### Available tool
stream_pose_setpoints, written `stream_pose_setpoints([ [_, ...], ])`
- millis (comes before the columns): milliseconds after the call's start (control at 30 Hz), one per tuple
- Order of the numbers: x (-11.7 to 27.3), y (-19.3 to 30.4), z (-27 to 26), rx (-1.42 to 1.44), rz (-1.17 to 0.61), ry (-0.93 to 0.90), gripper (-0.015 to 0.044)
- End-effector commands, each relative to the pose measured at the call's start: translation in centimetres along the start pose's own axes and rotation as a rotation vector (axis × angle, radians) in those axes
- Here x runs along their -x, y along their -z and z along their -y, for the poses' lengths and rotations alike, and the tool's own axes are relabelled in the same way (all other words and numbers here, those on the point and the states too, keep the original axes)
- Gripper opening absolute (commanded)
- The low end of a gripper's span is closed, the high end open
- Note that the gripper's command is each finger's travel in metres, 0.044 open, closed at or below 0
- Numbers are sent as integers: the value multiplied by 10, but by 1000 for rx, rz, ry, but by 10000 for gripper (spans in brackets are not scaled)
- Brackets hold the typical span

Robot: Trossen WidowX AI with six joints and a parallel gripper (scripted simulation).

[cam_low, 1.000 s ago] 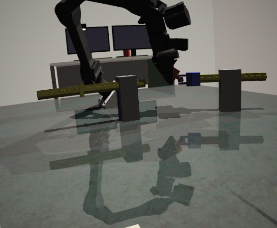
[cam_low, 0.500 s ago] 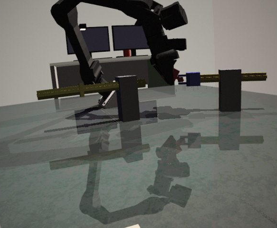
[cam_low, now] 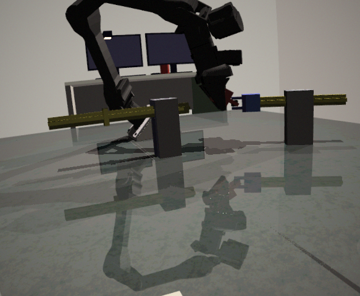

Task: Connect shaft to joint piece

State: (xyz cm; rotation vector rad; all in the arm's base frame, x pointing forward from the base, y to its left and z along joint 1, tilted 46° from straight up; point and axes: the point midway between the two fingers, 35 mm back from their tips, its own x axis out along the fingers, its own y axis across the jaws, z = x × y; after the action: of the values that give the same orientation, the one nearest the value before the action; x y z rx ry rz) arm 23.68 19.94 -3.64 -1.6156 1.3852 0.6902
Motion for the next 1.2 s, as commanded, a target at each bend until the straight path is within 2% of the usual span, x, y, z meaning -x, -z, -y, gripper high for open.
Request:
stream_pose_setpoints([
  [0, 0, 0, 0, 0, 0, 0, 0],
  [167, 0, 0, 0, 0, 0, 0, 131],
  [267, 0, 0, 0, 0, 0, 0, 147],
  [633, 0, 0, 0, 0, 0, 0, 436],
  [1033, 0, 0, 0, 0, 0, 0, 440],
  [1167, 8, -2, 0, 0, -78, -8, 440],
])
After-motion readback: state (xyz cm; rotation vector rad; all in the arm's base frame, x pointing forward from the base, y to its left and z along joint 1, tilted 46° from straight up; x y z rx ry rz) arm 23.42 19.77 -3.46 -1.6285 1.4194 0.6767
